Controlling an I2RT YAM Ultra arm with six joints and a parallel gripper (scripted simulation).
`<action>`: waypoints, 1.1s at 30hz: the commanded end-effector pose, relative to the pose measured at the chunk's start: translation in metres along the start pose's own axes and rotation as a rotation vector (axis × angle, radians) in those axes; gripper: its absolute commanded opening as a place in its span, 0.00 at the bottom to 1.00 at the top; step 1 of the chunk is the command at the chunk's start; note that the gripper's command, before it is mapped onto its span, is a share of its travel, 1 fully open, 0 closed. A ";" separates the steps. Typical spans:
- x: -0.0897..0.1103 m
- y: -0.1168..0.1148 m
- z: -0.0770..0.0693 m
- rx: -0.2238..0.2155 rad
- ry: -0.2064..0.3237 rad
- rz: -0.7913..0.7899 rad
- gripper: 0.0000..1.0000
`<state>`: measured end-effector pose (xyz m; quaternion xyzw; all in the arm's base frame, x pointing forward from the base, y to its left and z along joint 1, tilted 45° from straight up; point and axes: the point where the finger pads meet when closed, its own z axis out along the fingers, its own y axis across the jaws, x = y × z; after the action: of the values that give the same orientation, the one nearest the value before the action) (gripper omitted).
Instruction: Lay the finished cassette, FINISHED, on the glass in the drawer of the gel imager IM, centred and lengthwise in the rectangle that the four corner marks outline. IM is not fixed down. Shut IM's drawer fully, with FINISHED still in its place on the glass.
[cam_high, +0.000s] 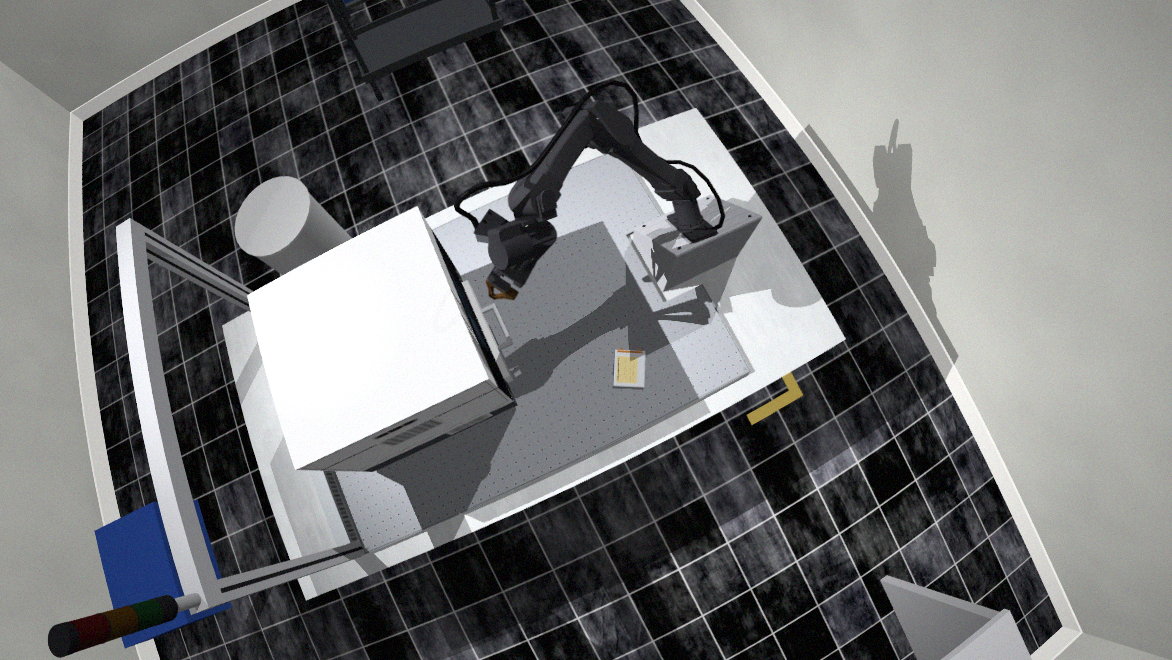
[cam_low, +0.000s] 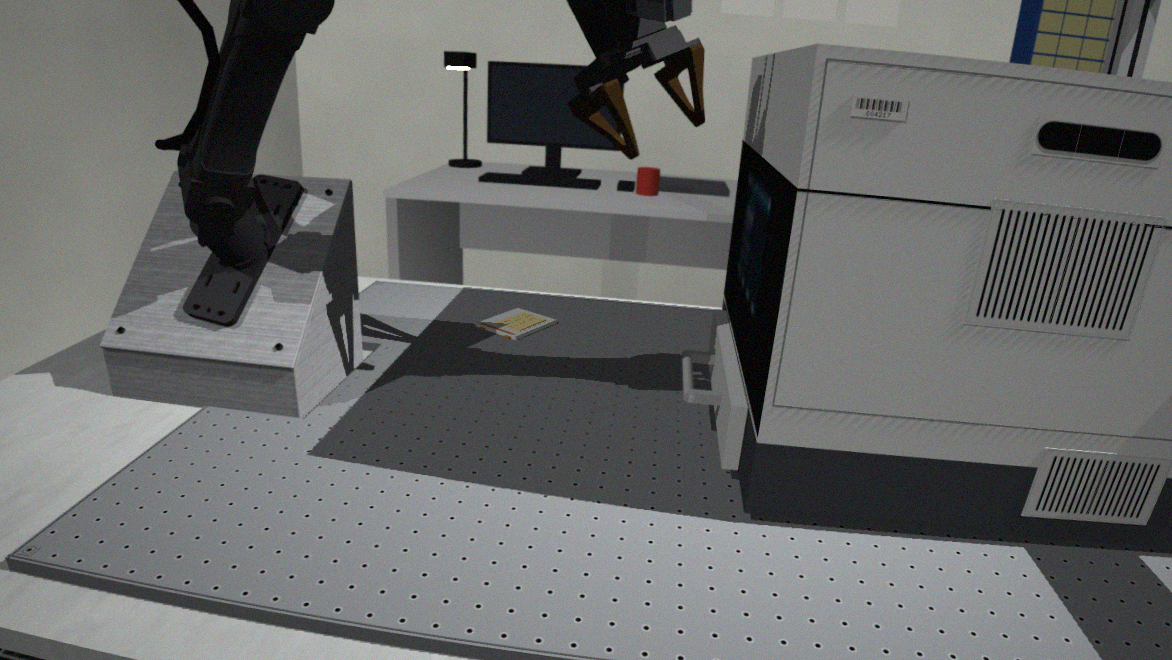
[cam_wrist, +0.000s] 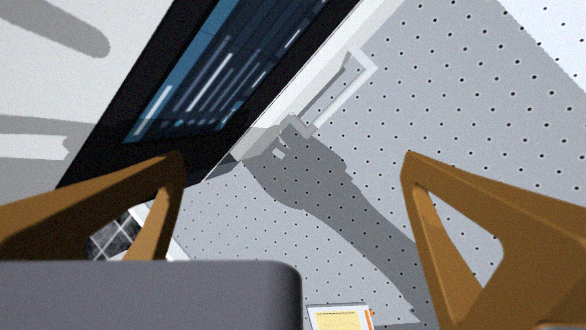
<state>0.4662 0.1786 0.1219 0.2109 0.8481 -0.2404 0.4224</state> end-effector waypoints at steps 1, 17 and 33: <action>-0.004 0.002 -0.005 -0.012 -0.007 0.009 1.00; -0.004 0.002 -0.005 -0.012 -0.007 0.009 1.00; 0.056 -0.042 0.007 0.030 0.153 -0.297 0.35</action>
<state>0.4216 0.1396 0.0712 0.1245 0.8913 -0.3125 0.3041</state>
